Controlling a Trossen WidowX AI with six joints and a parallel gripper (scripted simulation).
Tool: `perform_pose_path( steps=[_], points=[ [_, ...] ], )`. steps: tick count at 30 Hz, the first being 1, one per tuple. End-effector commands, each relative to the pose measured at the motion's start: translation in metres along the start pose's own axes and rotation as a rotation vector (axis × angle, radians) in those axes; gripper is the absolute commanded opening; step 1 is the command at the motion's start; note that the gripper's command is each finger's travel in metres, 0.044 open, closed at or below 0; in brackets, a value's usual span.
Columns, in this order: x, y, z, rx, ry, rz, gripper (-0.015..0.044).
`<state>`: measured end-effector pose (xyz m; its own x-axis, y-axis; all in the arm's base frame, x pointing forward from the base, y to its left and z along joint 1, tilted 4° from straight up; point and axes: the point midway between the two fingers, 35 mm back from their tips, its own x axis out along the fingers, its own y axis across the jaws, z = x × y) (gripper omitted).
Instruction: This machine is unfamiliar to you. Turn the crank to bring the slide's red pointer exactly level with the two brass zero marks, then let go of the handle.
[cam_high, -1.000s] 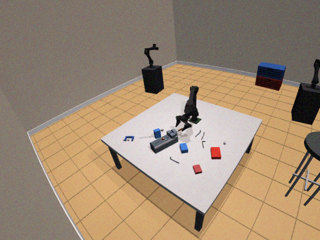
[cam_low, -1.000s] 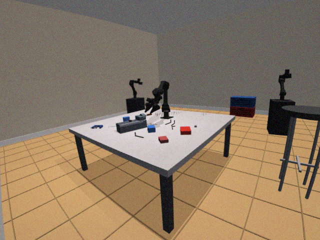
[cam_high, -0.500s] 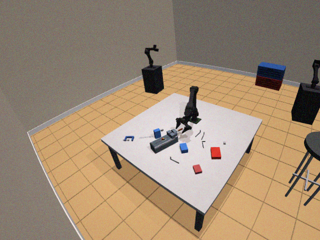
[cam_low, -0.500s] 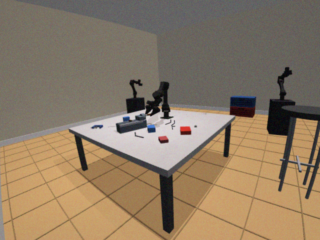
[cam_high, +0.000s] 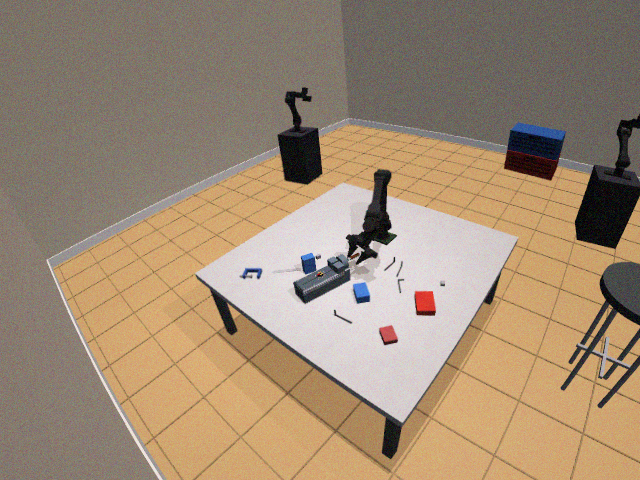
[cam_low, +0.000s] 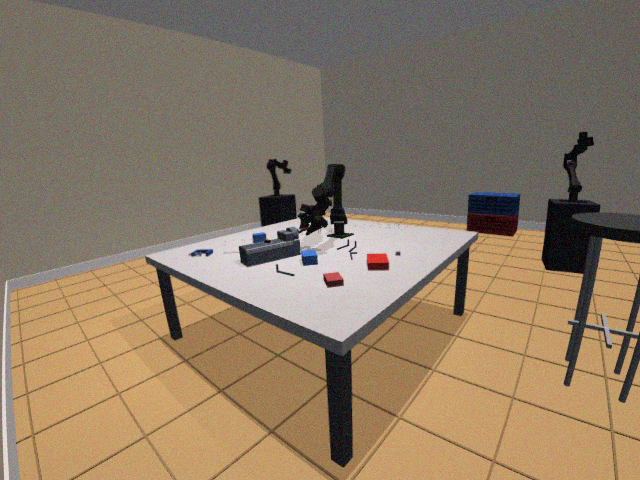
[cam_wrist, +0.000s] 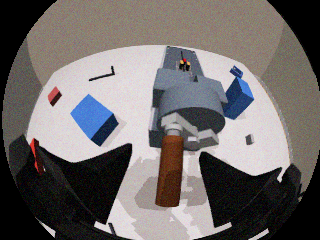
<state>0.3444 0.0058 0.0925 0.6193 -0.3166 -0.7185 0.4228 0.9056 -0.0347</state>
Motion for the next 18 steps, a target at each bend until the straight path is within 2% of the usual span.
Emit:
perform_pose_path(
  steps=[1,10,18],
  points=[
    [0.0022,-0.0007,-0.0034,-0.005,0.008,-0.005,0.023],
    [0.0022,-0.0007,-0.0034,-0.005,0.008,-0.005,0.0],
    [0.0013,0.0001,-0.0017,-0.004,0.008,-0.004,0.0]
  ],
)
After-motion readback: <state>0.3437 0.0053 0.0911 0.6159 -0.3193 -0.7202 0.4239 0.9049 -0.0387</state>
